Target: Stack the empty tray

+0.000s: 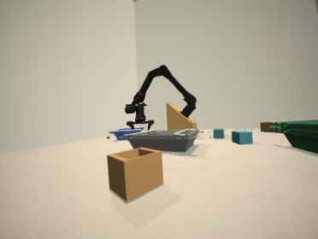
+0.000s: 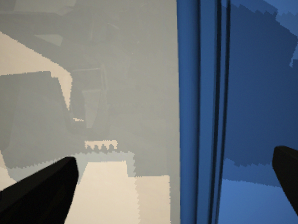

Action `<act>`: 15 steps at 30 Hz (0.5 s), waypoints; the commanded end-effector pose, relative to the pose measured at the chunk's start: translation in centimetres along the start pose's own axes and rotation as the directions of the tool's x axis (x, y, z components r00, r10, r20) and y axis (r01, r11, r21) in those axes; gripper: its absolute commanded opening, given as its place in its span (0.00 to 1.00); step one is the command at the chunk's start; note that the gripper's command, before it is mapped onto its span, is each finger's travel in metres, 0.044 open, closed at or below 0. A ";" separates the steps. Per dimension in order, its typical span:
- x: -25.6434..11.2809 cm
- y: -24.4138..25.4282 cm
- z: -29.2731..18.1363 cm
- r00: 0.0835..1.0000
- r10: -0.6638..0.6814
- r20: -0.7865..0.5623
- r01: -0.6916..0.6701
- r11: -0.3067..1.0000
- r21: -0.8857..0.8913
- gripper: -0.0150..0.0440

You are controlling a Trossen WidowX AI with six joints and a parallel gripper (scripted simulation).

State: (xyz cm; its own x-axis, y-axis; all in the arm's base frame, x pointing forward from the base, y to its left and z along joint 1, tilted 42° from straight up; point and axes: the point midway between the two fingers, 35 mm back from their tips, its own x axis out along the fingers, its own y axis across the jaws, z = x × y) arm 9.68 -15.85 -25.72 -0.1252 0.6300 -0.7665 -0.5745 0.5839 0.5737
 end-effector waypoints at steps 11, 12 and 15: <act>0.5 0.1 0.0 1.000 0.002 0.004 -0.002 1.000 0.005 0.93; 0.5 0.1 0.0 1.000 0.002 0.004 -0.002 1.000 0.005 0.90; 0.5 0.1 0.0 1.000 0.002 0.004 -0.002 1.000 0.005 0.83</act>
State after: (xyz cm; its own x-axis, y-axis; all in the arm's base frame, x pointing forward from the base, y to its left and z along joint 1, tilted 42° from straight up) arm 9.64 -15.68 -25.91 -0.1247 0.6297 -0.7668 -0.5746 0.5842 0.5732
